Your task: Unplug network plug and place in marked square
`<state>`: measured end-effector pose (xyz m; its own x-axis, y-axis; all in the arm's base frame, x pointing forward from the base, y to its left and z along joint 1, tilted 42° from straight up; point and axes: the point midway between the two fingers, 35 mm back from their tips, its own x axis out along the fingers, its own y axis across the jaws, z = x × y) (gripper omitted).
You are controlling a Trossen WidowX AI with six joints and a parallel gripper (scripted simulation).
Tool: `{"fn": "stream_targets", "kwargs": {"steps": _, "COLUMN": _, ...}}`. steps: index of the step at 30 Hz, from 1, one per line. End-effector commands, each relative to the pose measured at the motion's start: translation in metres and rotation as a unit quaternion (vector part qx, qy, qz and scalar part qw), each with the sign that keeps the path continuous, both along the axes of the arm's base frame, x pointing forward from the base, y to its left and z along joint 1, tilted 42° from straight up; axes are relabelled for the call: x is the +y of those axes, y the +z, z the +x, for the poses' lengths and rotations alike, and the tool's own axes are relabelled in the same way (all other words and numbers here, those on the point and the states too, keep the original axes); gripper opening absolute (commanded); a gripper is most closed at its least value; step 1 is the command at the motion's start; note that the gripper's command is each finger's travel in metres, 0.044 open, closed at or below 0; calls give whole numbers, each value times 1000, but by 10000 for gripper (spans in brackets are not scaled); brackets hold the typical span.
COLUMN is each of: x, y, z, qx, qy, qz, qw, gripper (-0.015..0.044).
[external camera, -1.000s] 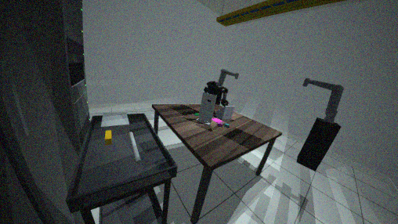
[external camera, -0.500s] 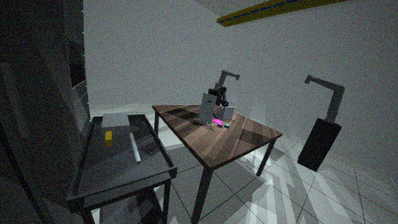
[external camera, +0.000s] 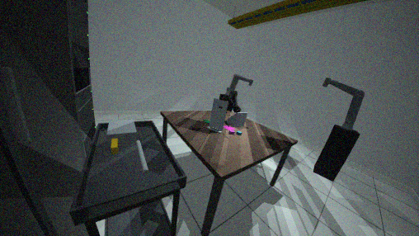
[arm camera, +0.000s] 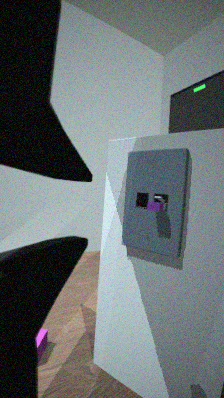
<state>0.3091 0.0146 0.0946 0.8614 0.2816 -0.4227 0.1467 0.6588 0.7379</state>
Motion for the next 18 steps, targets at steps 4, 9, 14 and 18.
{"fn": "stream_targets", "kwargs": {"steps": 4, "x": 2, "y": -1, "z": 19, "qx": -3, "qy": -1, "qz": 2, "qw": 1000, "gripper": 156}}
{"fn": "stream_targets", "kwargs": {"steps": 9, "x": 3, "y": -5, "z": 33, "qx": -4, "qy": -1, "qz": 2, "qw": 1000, "gripper": 156}}
{"fn": "stream_targets", "kwargs": {"steps": 14, "x": 5, "y": -11, "z": 46, "qx": -4, "qy": -1, "qz": 2, "qw": 1000, "gripper": 156}}
{"fn": "stream_targets", "kwargs": {"steps": 18, "x": 6, "y": -13, "z": 50, "qx": -4, "qy": -1, "qz": 2, "qw": 1000, "gripper": 156}}
